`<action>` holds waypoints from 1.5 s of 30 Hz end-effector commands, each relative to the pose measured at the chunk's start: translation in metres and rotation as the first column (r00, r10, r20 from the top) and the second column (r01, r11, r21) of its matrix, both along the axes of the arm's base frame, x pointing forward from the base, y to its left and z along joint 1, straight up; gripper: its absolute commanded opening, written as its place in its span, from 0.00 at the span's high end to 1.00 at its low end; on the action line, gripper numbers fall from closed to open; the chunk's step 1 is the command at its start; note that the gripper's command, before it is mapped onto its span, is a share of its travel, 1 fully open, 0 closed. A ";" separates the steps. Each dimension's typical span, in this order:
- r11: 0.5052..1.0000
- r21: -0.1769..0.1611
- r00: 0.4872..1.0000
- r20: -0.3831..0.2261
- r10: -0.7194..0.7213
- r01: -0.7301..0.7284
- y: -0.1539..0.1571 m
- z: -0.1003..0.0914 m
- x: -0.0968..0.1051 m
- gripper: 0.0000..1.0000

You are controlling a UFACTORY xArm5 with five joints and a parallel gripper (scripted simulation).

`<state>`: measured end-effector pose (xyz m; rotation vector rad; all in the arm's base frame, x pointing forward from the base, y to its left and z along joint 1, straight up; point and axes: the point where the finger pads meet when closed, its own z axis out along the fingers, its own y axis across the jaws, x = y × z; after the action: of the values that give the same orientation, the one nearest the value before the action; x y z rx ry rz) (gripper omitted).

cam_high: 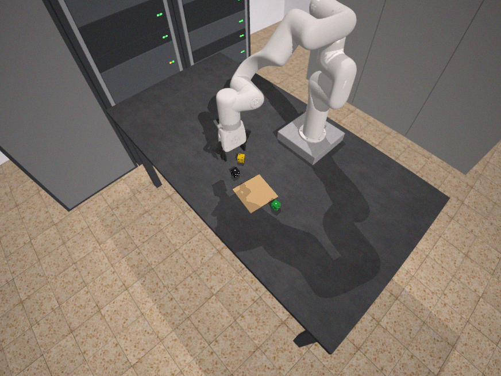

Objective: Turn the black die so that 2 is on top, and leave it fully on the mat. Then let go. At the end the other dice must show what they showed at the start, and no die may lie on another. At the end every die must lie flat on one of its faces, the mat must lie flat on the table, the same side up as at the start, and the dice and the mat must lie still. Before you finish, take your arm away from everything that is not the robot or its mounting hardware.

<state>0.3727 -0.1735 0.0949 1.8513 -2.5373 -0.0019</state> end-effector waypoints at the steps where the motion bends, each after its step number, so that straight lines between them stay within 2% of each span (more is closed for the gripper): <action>1: 1.000 0.000 1.000 0.001 0.000 0.000 0.000 -0.033 0.002 0.00; 4: 1.000 0.000 1.000 0.001 0.000 0.000 0.000 -0.037 0.002 0.00; 5: 1.000 0.000 1.000 0.001 0.000 0.000 0.000 -0.037 0.002 0.53; 45: 1.000 0.000 1.000 0.001 0.000 0.000 0.000 -0.038 0.002 0.53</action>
<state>0.3737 -0.1729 0.0566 1.8499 -2.5367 -0.0056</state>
